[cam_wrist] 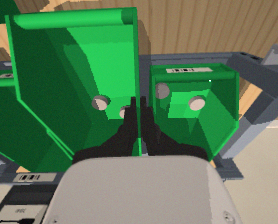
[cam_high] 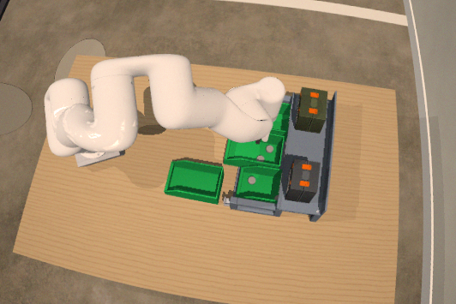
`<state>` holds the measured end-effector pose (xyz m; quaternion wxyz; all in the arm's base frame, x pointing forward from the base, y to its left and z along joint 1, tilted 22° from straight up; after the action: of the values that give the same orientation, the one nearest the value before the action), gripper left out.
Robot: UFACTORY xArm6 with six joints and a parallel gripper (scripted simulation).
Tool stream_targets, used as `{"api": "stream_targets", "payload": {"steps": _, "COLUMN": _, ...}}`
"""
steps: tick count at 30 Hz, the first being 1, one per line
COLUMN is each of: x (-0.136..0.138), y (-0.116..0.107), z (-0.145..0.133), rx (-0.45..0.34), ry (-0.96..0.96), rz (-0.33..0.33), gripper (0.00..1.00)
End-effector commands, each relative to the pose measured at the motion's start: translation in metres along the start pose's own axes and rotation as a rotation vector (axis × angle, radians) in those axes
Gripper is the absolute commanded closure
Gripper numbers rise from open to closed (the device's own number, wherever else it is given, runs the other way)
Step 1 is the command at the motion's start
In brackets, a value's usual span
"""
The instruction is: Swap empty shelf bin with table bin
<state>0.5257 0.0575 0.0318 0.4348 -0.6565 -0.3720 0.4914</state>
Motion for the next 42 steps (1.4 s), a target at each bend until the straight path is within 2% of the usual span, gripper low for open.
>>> {"api": "stream_targets", "payload": {"steps": 1, "x": 0.0005, "y": -0.0018, "z": -0.0014, "rx": -0.005, "ry": 0.001, "rz": -0.002, "gripper": 1.0}}
{"api": "stream_targets", "payload": {"steps": 26, "x": 0.0004, "y": 0.0004, "z": -0.0005, "rx": -0.034, "ry": 0.001, "rz": -0.005, "gripper": 1.0}}
{"api": "stream_targets", "payload": {"steps": 27, "x": 0.0004, "y": 0.0004, "z": -0.0005, "rx": -0.034, "ry": 0.001, "rz": -0.005, "gripper": 0.9}}
{"api": "stream_targets", "payload": {"steps": 42, "x": 0.0004, "y": 0.0004, "z": -0.0005, "rx": -0.034, "ry": 0.001, "rz": -0.005, "gripper": 0.9}}
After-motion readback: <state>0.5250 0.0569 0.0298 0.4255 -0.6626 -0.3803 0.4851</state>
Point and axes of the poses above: the point where the finger pads meet when closed, its own y axis out along the fingers, its own x axis across the jaws, z = x × y, the point moved 1 cm from there along -y, back along the fingers, and after that the axes turned 5 degrees about y, right-handed, at the moved point
